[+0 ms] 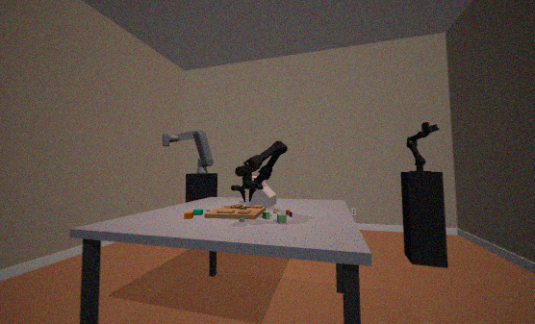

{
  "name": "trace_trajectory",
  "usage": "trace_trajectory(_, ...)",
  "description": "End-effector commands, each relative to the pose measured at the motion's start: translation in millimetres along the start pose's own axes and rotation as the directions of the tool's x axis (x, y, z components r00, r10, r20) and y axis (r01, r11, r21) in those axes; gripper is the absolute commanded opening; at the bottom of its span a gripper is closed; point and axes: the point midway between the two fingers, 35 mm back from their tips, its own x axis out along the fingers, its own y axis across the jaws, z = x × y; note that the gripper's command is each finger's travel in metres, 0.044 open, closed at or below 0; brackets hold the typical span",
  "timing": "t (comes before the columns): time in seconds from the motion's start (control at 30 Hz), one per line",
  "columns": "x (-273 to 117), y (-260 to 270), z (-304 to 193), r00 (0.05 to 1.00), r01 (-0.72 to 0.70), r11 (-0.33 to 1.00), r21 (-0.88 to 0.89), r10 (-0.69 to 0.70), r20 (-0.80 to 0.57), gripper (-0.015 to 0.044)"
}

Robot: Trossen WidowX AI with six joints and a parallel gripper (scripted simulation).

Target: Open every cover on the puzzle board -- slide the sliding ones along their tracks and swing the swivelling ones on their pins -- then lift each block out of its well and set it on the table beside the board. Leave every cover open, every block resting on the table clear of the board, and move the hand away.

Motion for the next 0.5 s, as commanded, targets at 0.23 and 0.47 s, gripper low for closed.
trace_trajectory(0.23, 9.2, 0.8, 3.1, 1.0, 0.0, 1.0, -0.008, 0.0, 0.004, 0.0144)
trace_trajectory(0.47, 28.6, 2.0, 3.1, 1.0, -0.002, 1.0, -0.008, 0.002, 0.005, 0.0144)
